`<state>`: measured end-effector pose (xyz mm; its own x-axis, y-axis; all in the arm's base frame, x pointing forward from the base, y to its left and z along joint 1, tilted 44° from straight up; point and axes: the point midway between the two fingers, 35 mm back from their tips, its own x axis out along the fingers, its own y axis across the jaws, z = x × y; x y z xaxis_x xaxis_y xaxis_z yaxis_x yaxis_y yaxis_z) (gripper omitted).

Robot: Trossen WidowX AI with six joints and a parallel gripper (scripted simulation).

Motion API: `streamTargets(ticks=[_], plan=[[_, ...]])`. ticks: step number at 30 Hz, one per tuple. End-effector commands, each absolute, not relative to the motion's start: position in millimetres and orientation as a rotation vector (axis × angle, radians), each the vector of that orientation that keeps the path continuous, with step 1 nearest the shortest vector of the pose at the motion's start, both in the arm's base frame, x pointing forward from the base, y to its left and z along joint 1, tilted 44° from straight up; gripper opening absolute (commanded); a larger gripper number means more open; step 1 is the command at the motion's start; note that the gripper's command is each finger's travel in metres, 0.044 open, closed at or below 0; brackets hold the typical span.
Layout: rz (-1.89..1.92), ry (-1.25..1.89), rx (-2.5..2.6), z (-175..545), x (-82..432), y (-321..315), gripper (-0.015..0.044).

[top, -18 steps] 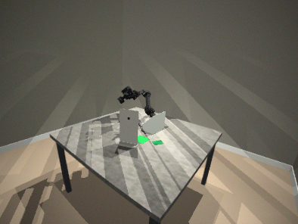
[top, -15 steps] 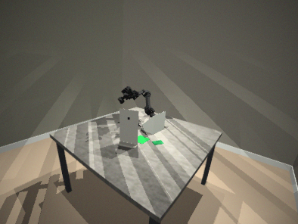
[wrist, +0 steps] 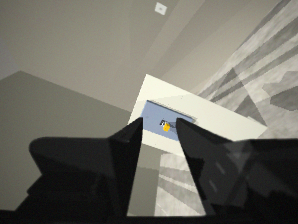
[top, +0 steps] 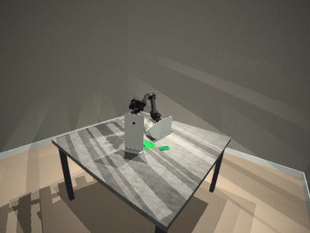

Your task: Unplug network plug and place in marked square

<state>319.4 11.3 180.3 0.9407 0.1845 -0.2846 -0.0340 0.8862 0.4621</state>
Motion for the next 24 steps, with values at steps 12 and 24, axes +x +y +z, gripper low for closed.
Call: streamTargets(ticks=[12,24], plan=[[0.113,0.555,0.827,109.9,295.4,18.7,0.0156],[0.114,0.554,0.827,106.7,317.5,20.7,0.0156]])
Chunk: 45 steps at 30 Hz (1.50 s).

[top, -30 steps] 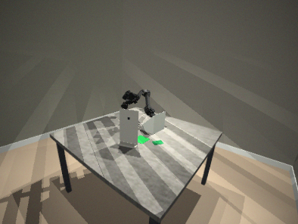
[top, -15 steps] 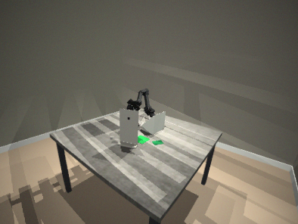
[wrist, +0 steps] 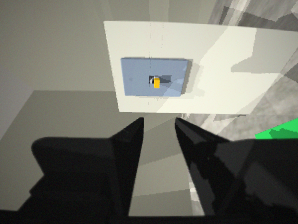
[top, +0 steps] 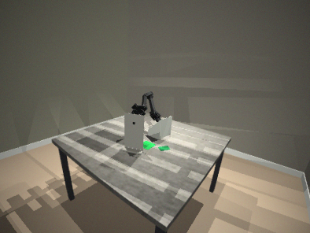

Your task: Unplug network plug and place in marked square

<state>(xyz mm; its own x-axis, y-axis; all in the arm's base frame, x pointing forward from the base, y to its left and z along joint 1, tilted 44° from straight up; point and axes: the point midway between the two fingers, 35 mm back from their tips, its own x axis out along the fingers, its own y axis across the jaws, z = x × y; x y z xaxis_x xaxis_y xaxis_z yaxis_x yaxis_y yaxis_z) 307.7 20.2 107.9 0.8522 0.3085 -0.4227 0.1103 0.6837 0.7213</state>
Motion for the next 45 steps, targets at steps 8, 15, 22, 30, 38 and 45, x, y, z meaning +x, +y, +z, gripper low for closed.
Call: streamTargets(ticks=[8,15,22,30,38,45], plan=[[0.114,0.553,0.828,100.3,338.6,23.6,0.0156],[0.115,0.552,0.828,94.1,352.8,26.3,0.0156],[0.115,0.551,0.828,93.4,358.2,26.8,0.0156],[0.115,0.551,0.828,91.8,367.9,27.8,0.0156],[0.116,0.55,0.828,89.6,377.5,28.9,0.0156],[0.116,0.55,0.828,87.3,385.9,30.1,0.0156]])
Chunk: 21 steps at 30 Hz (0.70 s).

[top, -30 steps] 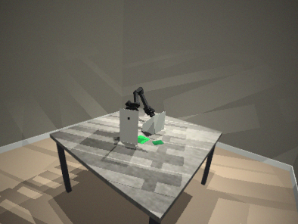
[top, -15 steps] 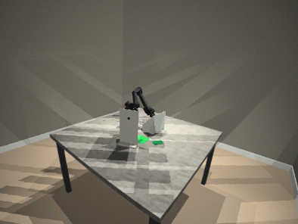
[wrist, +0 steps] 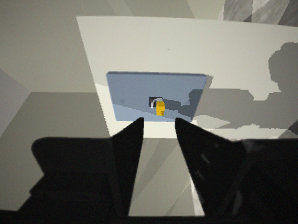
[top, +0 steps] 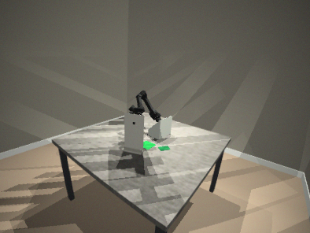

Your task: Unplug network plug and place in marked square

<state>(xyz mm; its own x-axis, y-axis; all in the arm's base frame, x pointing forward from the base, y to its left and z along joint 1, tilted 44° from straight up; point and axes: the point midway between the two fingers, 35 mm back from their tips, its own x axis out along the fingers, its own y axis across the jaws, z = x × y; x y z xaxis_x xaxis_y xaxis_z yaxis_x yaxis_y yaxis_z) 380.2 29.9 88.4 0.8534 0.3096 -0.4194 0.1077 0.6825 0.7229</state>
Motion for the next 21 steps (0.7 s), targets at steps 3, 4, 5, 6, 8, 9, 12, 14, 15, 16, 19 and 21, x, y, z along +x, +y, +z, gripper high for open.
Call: streamTargets(ticks=[3,4,5,6,8,9,12,14,15,16,19,21], plan=[[0.116,0.55,0.828,86.1,389.5,30.6,0.0156],[0.116,0.55,0.828,85.7,390.7,30.8,0.0156],[0.116,0.549,0.828,85.3,391.9,30.9,0.0156],[0.116,0.549,0.828,84.9,393.1,31.1,0.0156],[0.116,0.549,0.828,84.1,395.5,31.5,0.0156],[0.116,0.549,0.828,83.7,396.6,31.7,0.0156],[0.116,0.549,0.828,82.3,400.2,32.3,0.0156],[0.116,0.549,0.828,81.4,402.6,32.7,0.0156],[0.116,0.549,0.828,80.9,403.7,32.9,0.0156],[0.116,0.549,0.828,80.4,404.9,33.1,0.0156],[0.116,0.548,0.828,78.9,408.4,33.7,0.0156],[0.117,0.548,0.828,78.2,410.0,34.0,0.0156]])
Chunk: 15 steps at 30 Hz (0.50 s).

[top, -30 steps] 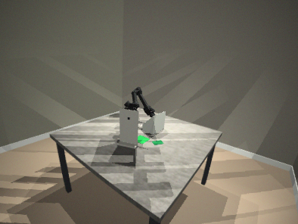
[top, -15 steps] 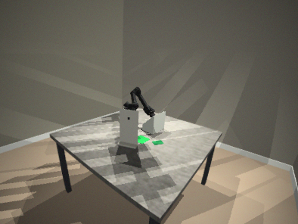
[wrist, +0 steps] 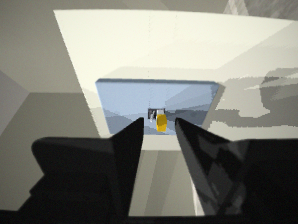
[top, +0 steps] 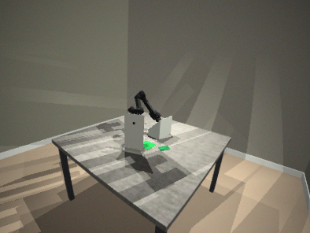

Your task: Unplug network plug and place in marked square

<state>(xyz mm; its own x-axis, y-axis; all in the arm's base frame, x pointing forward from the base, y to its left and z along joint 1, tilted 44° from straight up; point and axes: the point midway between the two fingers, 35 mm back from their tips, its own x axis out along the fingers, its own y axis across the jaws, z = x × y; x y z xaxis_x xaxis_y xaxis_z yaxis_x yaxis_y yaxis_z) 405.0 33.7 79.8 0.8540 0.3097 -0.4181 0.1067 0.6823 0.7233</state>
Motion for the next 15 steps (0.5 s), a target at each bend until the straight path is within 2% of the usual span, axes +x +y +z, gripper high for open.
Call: streamTargets(ticks=[1,2,15], plan=[[0.117,0.548,0.828,78.1,410.2,34.0,0.0156],[0.117,0.548,0.828,78.1,410.2,34.0,0.013],[0.117,0.548,0.828,78.1,410.2,34.0,0.0043]])
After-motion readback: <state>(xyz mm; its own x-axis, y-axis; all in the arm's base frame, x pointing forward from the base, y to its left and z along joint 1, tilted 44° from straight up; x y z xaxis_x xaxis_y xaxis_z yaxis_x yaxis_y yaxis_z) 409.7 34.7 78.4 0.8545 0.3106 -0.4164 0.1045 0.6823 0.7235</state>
